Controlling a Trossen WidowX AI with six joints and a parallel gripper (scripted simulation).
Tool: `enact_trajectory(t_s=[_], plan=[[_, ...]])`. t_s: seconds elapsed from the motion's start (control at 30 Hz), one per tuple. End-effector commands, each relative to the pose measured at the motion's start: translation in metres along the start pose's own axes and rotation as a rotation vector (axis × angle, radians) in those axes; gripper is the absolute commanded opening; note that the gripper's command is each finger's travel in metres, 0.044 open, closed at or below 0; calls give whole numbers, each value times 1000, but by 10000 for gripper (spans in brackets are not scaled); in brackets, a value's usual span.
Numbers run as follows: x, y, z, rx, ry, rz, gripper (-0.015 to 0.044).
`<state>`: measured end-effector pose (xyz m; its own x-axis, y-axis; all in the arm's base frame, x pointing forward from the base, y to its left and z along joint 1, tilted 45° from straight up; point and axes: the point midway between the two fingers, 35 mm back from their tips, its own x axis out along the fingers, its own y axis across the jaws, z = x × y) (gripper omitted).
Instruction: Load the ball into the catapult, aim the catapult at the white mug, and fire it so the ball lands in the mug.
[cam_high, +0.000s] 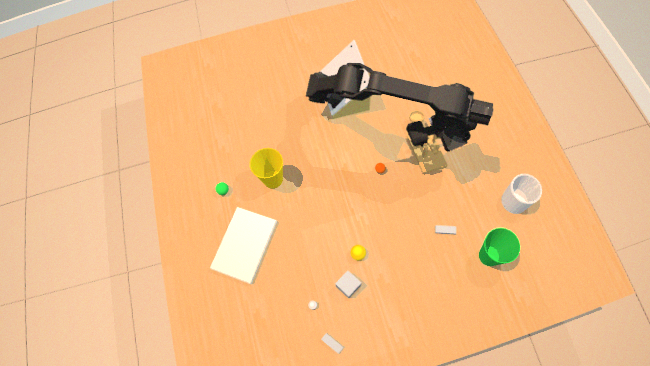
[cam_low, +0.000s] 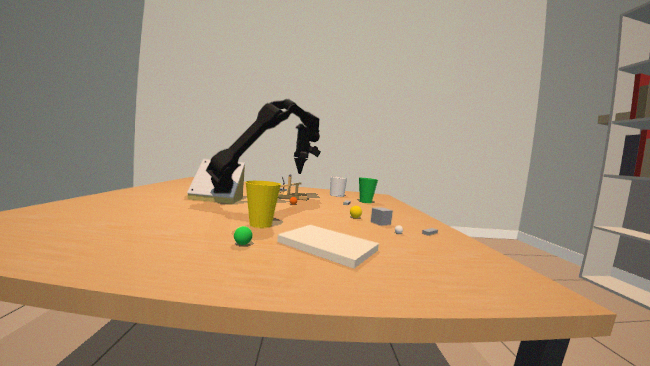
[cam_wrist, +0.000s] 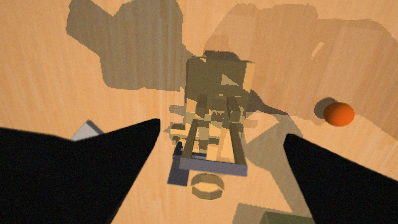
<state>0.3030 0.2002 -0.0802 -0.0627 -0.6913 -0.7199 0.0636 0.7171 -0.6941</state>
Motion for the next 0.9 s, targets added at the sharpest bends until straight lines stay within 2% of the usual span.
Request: enact_trajectory(t_s=[0.0,0.1,0.27,0.87], plan=[[-11,1,-2,0,-5,10,440],[-9,1,-2,0,-5,10,440],[35,0,-1,1,-6,9,440],[55,1,0,1,-6,8,440]])
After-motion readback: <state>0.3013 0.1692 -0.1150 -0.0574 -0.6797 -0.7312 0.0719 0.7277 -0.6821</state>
